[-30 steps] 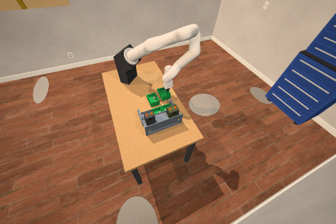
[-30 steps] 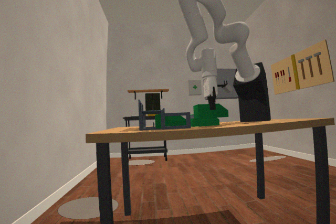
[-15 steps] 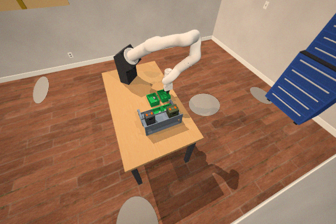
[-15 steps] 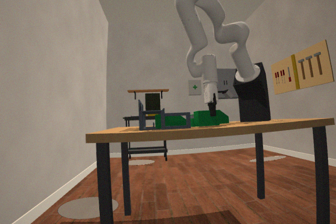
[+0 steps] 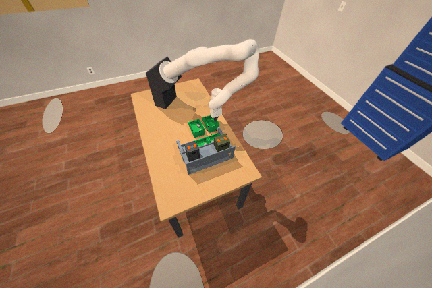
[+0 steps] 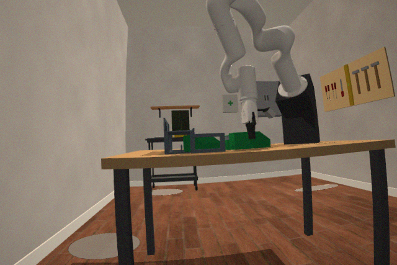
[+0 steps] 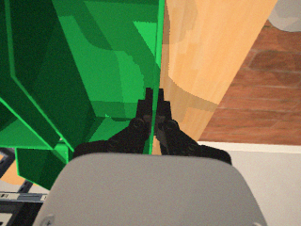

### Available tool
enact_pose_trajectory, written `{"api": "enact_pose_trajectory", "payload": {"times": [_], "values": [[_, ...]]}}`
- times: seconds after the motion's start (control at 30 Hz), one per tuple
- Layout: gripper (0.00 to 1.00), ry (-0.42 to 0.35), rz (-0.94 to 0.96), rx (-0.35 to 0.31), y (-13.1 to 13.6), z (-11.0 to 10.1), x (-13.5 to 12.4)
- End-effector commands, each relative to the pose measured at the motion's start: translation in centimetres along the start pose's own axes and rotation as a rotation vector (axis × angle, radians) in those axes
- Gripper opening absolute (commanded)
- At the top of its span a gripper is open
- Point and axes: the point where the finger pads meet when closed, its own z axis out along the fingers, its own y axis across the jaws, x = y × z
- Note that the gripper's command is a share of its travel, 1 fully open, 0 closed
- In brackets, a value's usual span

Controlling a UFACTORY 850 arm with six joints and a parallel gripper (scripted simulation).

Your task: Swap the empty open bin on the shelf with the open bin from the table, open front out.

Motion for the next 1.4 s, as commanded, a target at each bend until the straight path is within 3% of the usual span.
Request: {"api": "enact_pose_trajectory", "payload": {"times": [0.0, 1.13, 1.17, 1.37], "values": [[0.00, 0.000, 0.000, 0.000, 0.00, -0.02, -0.01], [0.00, 0.000, 0.000, 0.000, -0.01, 0.70, 0.00], [0.26, 0.000, 0.000, 0.000, -0.01, 0.70, 0.00], [0.26, 0.000, 0.000, 0.000, -0.01, 0.70, 0.00]]}}
